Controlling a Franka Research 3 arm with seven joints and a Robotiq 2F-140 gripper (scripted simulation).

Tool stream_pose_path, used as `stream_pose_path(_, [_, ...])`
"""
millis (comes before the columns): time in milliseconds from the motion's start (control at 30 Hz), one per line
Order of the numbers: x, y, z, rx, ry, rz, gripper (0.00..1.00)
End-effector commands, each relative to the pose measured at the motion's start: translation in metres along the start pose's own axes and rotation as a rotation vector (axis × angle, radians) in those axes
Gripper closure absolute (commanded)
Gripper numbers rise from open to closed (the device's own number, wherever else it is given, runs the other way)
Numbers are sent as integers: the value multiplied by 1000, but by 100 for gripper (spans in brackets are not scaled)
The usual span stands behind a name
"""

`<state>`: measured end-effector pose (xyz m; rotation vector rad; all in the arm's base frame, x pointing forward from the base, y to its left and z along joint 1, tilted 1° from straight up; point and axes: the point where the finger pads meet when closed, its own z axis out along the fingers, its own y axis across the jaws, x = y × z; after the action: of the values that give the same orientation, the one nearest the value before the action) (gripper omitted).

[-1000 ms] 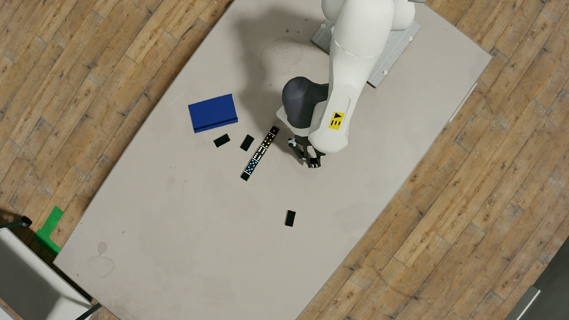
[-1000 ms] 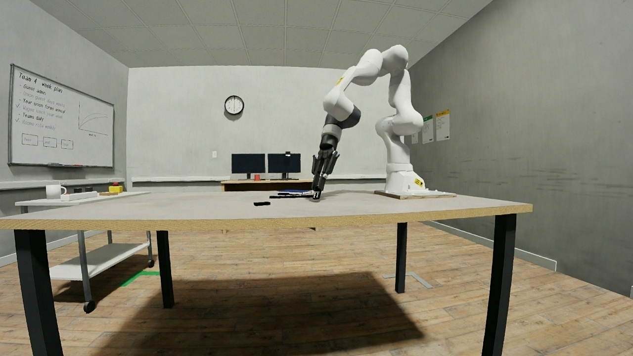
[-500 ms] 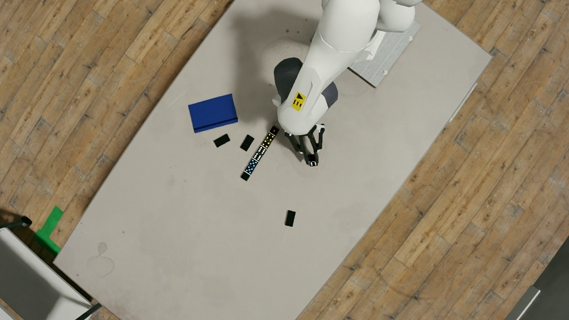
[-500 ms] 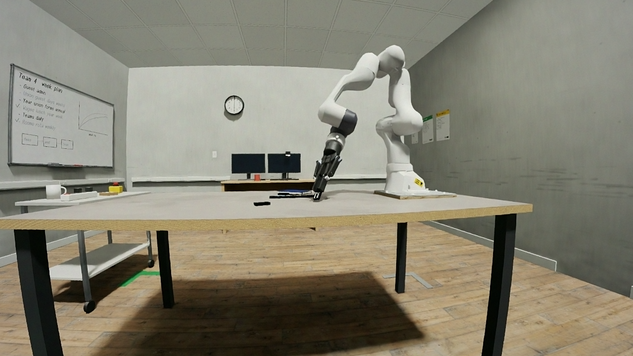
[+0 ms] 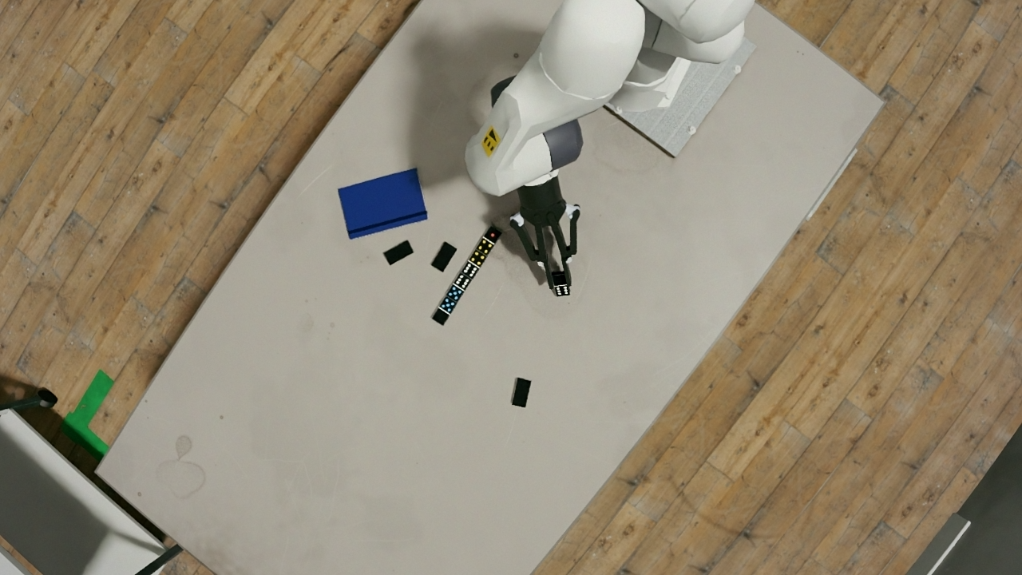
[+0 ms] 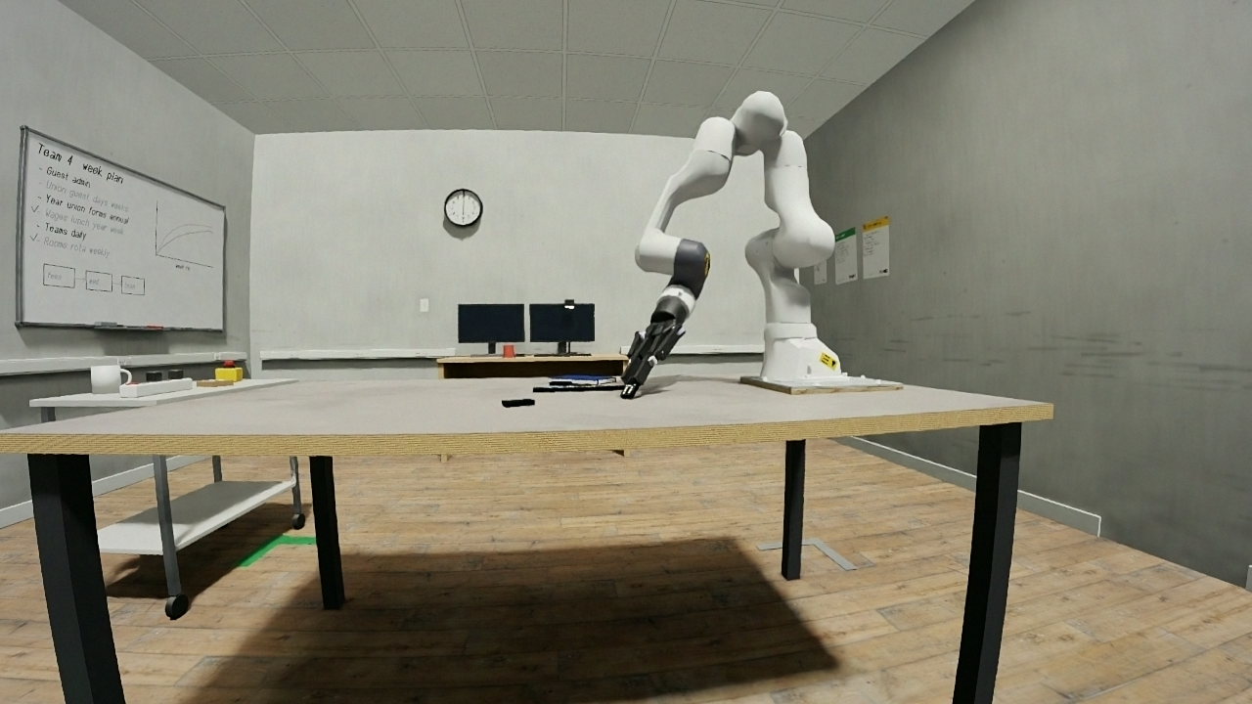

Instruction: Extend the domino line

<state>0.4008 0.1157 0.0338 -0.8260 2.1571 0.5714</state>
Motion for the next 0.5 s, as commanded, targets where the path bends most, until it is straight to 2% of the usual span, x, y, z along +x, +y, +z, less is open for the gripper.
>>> stream_pose_path(0, [-11, 9, 6, -18, -114, -170, 77])
stream_pose_path(467, [-2, 8, 6, -29, -238, -169, 77])
